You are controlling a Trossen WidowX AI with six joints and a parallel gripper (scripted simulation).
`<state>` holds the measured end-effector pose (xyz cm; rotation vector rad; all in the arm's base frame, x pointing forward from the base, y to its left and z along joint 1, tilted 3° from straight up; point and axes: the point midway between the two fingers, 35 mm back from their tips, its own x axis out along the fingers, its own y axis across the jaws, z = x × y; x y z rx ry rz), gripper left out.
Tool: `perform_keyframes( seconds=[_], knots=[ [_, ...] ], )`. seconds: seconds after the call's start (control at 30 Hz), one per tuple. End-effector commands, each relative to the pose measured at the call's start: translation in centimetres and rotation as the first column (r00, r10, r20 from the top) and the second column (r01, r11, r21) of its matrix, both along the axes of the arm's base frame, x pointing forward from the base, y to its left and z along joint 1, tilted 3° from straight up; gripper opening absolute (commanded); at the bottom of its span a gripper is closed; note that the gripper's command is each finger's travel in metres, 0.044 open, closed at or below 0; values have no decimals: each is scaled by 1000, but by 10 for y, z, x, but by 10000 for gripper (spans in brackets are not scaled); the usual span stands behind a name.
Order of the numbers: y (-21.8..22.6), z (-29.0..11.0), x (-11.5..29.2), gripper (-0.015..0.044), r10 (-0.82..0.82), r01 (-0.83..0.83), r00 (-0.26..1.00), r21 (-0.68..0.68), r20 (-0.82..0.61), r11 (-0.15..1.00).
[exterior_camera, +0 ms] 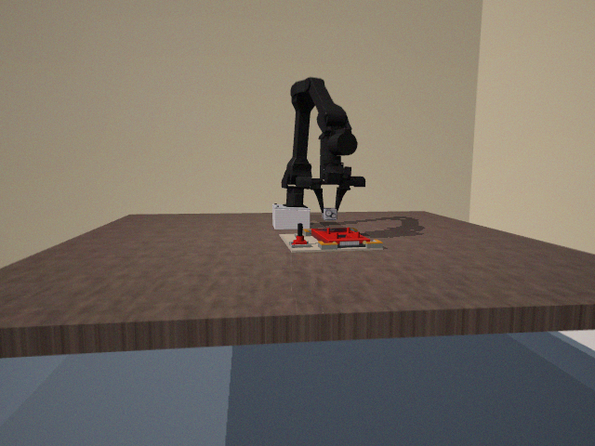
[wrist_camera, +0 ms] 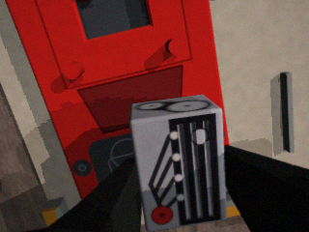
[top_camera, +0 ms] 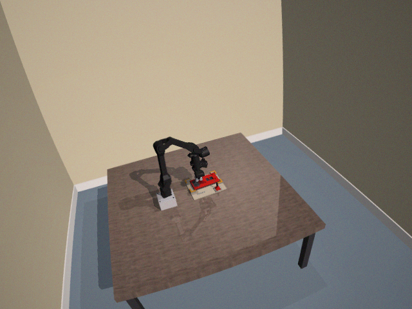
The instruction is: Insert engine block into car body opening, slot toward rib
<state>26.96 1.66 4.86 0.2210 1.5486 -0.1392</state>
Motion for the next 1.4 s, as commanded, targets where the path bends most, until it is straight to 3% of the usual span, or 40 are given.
perform_keyframes(
  seconds=[0.0,0.9,1.37],
  knots=[
    [-1,14,2,0,4,-4,1000,1,7,1000],
    [-5,91,-7,0,7,-7,1000,2,7,1000],
    [-4,80,8,0,454,-454,890,-16,29,891]
  ],
)
